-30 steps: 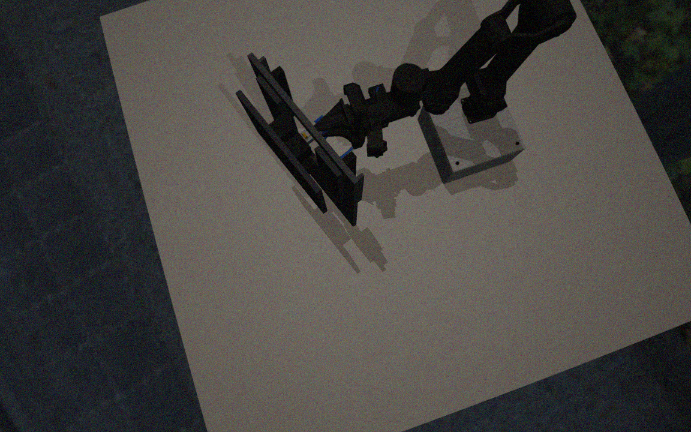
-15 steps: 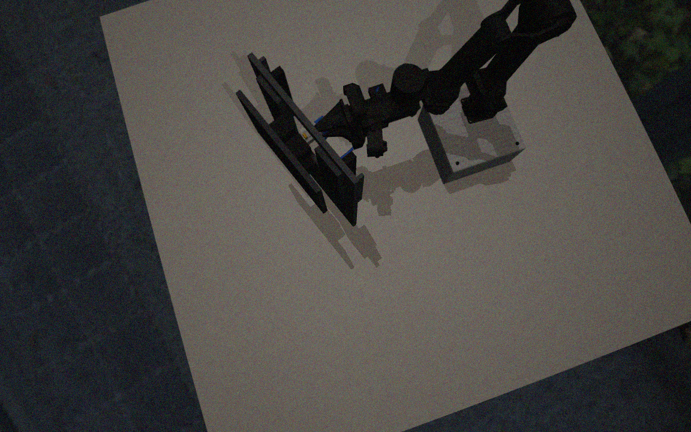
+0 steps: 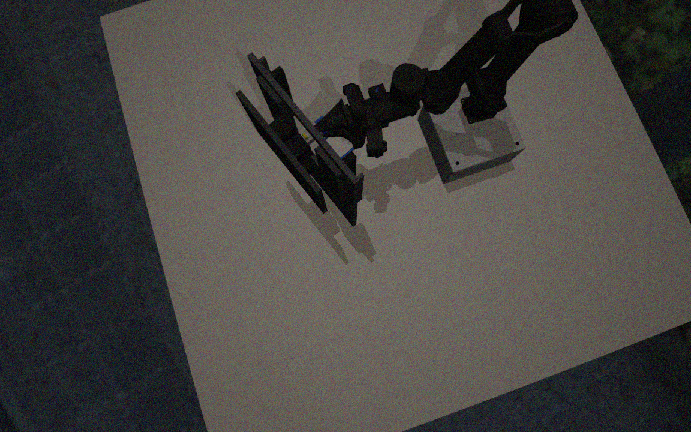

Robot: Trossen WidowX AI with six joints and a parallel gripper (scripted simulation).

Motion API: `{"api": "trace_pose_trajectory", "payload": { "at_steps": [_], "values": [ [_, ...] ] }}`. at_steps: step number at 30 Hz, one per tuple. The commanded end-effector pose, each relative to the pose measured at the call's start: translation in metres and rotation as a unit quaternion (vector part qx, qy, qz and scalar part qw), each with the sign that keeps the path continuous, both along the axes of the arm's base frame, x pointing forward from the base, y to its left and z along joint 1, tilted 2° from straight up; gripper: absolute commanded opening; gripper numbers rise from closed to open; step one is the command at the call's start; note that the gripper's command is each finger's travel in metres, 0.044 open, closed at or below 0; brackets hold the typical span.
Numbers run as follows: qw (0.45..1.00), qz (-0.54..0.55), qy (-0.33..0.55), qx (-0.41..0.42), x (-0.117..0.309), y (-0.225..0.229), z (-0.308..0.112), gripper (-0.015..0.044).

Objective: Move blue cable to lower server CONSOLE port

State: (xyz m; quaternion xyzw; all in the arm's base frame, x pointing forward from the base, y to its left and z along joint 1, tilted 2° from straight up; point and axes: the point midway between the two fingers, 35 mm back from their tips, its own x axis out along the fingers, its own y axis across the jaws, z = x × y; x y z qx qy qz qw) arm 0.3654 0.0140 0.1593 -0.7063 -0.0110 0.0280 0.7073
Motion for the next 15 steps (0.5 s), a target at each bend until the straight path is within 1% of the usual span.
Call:
{"api": "trace_pose_trajectory", "payload": {
  "at_steps": [1,15],
  "values": [
    [1.0,-0.001,-0.009,0.001,0.0,-0.0002,0.007,0.0],
    [1.0,-0.001,-0.009,0.001,0.0001,-0.0003,0.0089,0.0]
  ]
}}
